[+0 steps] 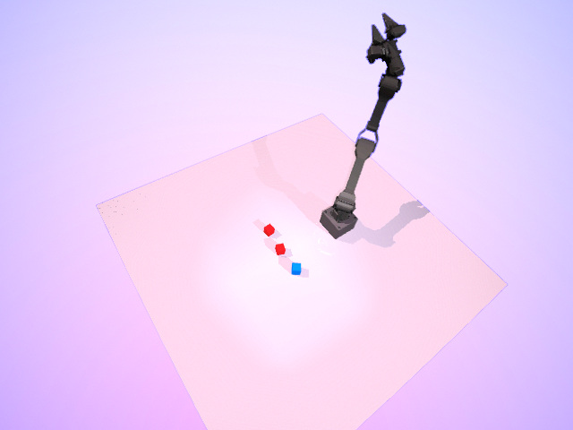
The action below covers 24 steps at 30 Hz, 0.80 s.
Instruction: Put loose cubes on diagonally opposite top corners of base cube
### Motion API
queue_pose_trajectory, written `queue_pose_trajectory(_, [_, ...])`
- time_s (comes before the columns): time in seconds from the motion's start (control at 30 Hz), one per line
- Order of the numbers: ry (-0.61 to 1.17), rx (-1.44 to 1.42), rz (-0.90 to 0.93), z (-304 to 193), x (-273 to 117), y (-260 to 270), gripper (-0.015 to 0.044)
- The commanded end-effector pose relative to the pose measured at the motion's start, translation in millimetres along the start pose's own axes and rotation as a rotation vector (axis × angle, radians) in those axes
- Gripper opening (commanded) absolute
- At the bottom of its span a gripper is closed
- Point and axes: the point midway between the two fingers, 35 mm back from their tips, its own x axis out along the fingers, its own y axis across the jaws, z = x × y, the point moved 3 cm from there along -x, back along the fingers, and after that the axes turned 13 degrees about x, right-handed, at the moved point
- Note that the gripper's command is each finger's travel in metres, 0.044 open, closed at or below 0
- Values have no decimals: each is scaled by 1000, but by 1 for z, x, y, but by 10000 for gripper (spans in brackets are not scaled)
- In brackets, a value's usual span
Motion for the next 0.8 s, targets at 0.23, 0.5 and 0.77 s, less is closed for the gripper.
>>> queue_pose_trajectory(0.23, [-15, -235, -151, 33, -16, -67, 265])
queue_pose_trajectory(0.5, [-38, -603, -393, 105, -51, -156, 265])
queue_pose_trajectory(0.77, [-67, -891, -587, 180, -87, -211, 265])
